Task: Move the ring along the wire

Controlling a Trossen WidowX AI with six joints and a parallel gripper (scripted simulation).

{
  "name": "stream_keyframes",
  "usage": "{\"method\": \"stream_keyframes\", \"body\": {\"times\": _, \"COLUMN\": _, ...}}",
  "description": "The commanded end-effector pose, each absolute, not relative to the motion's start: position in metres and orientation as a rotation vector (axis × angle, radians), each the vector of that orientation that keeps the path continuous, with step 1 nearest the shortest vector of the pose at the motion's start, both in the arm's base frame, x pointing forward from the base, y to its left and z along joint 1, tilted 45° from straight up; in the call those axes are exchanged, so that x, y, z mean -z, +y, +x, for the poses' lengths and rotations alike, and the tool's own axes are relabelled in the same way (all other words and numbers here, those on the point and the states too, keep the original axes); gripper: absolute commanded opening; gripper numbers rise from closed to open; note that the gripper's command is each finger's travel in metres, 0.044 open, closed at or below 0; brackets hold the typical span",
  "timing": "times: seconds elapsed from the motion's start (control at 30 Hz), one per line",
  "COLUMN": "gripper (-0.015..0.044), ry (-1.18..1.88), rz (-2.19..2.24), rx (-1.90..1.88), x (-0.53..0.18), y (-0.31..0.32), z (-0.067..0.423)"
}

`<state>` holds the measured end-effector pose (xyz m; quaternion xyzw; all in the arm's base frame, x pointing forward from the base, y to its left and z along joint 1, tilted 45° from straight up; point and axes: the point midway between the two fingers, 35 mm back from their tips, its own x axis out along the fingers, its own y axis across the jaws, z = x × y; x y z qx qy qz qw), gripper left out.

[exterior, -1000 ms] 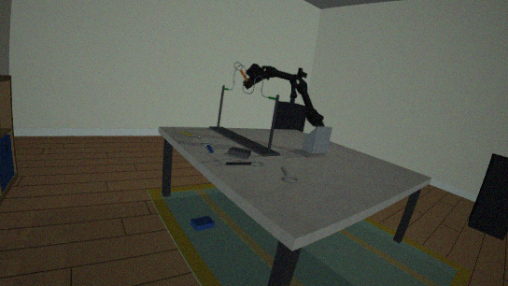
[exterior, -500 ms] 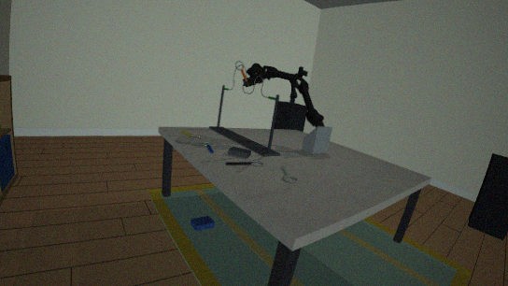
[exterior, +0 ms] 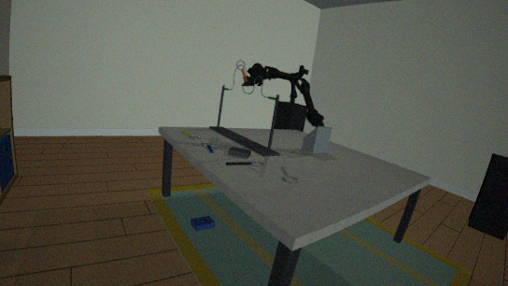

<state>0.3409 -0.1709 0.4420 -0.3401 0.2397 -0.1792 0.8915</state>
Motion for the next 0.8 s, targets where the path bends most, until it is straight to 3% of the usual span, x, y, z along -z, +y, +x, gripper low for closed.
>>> {"method": "stream_keyframes", "body": {"times": 0.0, "gripper": -0.0150, "ry": 0.496, "rz": -0.765, "rx": 0.387, "x": -0.443, "y": -0.172, "z": 0.340}}
{"method": "stream_keyframes", "body": {"times": 0.77, "gripper": -0.0150, "ry": 0.471, "rz": -1.077, "rx": 0.469, "x": -0.453, "y": -0.180, "z": 0.339}}
